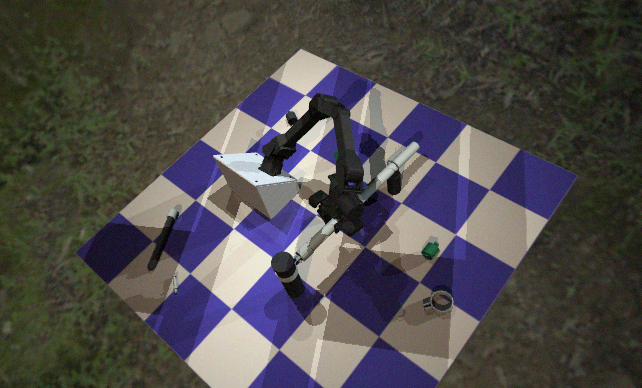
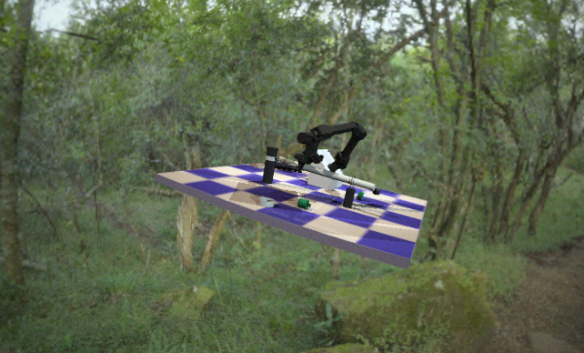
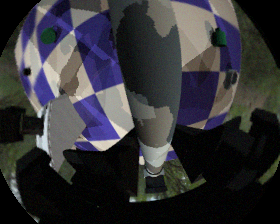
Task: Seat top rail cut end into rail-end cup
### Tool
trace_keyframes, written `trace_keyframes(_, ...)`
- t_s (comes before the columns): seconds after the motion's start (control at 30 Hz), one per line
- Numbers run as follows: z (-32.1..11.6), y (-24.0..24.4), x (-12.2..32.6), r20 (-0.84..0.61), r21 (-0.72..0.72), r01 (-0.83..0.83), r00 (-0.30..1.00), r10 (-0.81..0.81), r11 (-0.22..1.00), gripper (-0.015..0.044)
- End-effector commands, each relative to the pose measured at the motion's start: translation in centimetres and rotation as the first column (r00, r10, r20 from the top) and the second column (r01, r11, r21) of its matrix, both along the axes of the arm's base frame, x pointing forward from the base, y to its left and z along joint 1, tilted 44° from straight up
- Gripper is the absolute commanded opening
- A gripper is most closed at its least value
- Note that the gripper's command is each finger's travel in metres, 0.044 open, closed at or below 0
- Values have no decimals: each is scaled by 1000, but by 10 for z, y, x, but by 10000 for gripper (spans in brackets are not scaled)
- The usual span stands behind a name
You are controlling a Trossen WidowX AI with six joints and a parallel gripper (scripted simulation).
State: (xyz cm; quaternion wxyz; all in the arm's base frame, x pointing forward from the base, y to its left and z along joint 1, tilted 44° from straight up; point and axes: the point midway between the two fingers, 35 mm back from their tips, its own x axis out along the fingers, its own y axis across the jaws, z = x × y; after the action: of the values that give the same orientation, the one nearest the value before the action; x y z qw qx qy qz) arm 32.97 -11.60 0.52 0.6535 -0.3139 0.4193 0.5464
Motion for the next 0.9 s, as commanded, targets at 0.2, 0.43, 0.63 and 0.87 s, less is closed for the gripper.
trace_keyframes(0.2, -4, -15, -2, 5, -17, 8, 1000, -8, 1000, 0)
trace_keyframes(0.43, -5, -6, -1, -1, 1, -3, 1000, 3, 1000, 0)
trace_keyframes(0.63, -5, -6, -1, -1, 1, -3, 1000, 3, 1000, 0)
trace_keyframes(0.87, -5, -6, -1, -1, 1, -3, 1000, 3, 1000, 184)
